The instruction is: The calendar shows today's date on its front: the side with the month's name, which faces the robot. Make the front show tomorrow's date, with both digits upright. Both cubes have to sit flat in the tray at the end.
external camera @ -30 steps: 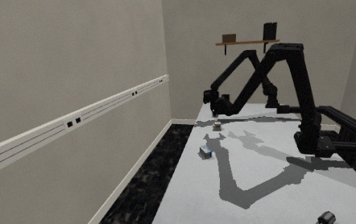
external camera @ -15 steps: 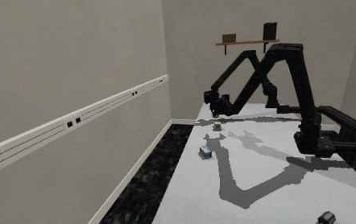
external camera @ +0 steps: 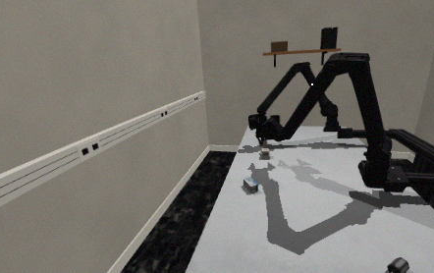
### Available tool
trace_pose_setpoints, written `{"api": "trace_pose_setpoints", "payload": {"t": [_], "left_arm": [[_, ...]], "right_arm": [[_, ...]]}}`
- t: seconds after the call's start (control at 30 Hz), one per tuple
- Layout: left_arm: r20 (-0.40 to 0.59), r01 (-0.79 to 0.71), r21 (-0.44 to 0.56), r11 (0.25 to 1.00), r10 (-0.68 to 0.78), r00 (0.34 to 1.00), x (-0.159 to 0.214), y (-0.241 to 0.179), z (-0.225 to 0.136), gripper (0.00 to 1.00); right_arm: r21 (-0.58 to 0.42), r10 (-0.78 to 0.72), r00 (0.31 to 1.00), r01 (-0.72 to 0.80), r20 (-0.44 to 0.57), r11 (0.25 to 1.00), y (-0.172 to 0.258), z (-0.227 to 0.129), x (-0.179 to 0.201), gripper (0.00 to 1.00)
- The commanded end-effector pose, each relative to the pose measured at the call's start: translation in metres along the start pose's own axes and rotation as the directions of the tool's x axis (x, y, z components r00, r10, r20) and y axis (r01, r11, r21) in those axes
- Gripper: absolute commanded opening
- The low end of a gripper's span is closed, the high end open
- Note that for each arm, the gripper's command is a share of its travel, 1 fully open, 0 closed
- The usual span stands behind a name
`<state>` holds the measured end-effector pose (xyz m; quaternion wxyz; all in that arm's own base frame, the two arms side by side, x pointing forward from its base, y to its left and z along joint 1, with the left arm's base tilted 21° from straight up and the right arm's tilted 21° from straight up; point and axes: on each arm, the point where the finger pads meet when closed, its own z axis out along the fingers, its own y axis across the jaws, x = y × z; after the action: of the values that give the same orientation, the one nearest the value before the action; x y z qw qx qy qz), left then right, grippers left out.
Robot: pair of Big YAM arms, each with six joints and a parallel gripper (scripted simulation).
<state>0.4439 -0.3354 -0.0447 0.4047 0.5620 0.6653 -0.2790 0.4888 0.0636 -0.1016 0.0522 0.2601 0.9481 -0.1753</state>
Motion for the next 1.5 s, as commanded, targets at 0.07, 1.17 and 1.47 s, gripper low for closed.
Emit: {"api": "trace_pose_setpoints", "payload": {"t": [0.07,1.17,1.47], "left_arm": [[0.041,-0.052,-0.016,0.999,0.052,0.998,-0.020,0.017,0.012,1.00],[0.041,-0.052,-0.016,0.999,0.052,0.998,-0.020,0.017,0.012,1.00],[0.025,-0.034,-0.043,0.998,0.035,0.999,-0.022,0.013,-0.034,1.00]], "right_arm": [[-0.008,0.020,1.000,-0.020,0.008,1.000,0.002,0.020,-0.014,0.40],[-0.043,0.026,0.999,-0.024,0.038,0.999,0.017,-0.084,-0.016,1.00],[0.011,-0.308,0.951,0.308,0.011,0.951,0.020,-0.069,-0.007,1.00]]}}
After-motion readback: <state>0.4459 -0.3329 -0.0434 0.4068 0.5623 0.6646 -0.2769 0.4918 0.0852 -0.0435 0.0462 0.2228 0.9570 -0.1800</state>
